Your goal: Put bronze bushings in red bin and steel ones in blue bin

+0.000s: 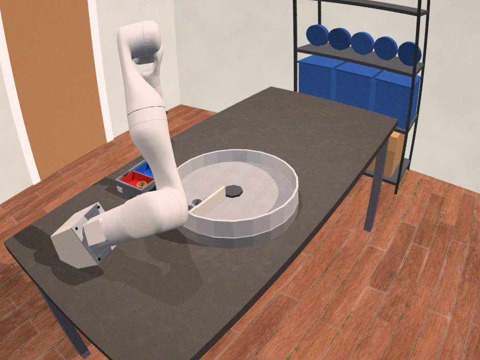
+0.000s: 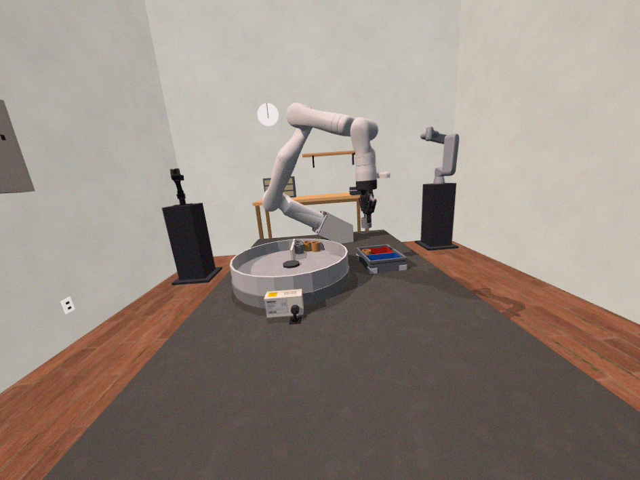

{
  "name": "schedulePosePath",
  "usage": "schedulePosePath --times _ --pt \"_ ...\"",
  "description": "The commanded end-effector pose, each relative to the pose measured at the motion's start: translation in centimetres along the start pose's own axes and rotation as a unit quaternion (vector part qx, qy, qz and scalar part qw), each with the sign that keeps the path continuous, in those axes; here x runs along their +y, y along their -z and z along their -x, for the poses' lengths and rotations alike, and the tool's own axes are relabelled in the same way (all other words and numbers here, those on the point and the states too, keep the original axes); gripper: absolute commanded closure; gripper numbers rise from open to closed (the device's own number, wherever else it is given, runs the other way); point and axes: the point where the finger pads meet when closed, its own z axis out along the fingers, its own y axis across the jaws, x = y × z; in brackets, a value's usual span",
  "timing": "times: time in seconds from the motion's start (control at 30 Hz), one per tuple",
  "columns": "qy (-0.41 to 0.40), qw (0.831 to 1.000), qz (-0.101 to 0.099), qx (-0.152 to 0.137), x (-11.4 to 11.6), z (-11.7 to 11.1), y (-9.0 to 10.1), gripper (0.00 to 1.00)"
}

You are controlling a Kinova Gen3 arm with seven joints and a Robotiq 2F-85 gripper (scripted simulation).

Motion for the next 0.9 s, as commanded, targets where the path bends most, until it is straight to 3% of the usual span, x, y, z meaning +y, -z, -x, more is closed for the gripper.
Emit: schedulePosePath --times 0.0,0.7,0.87 --pt "0.003 1.000 0.000 -0.007 1.4 -2.0 -1.1 1.00" --pt "0.003 1.000 0.000 -0.007 1.4 -2.0 -1.0 1.00" --pt "0.003 1.000 0.000 -0.007 1.4 -2.0 -3.4 1.00"
